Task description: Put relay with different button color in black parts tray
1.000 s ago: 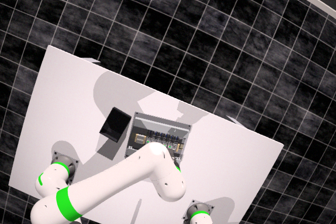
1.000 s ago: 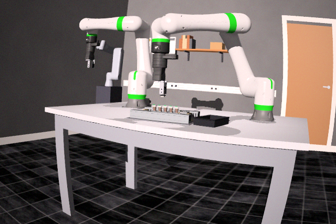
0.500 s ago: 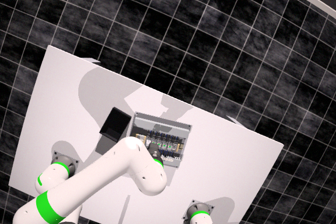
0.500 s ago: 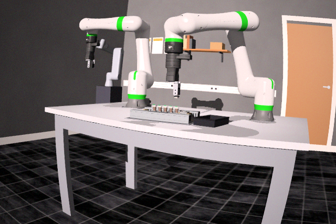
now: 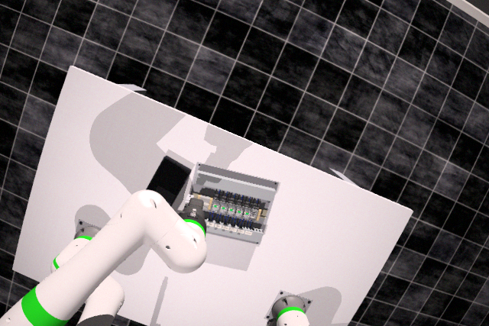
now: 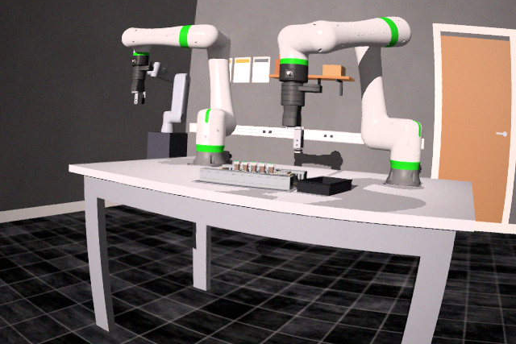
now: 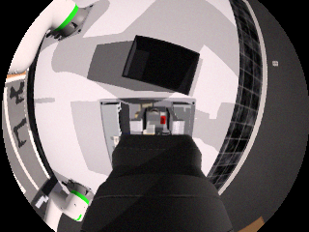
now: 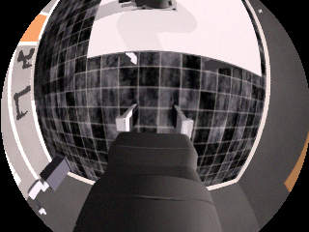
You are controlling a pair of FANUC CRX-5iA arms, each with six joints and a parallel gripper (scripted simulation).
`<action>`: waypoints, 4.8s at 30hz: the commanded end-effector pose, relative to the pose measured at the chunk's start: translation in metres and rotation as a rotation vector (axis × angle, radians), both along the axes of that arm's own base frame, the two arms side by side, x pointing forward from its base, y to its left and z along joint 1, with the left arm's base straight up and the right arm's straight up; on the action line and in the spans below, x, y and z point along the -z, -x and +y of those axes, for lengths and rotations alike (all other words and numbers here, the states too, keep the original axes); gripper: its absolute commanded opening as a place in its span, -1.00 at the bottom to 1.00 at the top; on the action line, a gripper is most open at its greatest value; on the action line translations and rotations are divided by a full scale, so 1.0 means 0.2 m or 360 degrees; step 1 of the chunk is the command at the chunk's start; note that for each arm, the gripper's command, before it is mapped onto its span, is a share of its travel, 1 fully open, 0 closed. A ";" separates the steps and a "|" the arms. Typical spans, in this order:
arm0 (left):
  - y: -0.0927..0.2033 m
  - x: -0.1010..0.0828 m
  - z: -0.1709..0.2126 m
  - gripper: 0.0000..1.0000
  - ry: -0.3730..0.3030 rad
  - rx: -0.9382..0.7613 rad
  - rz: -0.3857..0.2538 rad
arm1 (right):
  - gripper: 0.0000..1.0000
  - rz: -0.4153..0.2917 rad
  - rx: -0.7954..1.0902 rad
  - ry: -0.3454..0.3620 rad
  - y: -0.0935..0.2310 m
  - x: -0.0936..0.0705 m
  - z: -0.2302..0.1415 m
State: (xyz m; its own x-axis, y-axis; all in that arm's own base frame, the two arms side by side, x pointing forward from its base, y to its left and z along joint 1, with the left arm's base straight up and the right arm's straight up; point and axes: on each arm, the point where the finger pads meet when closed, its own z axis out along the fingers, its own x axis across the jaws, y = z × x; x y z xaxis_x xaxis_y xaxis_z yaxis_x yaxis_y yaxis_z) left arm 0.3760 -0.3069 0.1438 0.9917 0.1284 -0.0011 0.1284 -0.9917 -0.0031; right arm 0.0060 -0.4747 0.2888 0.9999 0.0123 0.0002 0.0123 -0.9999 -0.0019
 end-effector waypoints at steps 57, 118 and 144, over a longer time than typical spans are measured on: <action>0.00 -0.01 0.49 -1.00 0.0005 0.0000 -0.0002 | 1.00 0.0000 0.0000 0.0003 0.00 0.00 0.00; 0.00 0.24 0.49 -1.00 0.0005 0.0000 -0.0002 | 1.00 0.0000 0.0000 0.0003 0.00 0.00 0.00; 0.00 0.48 0.49 -1.00 0.0005 0.0000 -0.0002 | 1.00 0.0000 0.0000 0.0003 0.00 0.00 0.00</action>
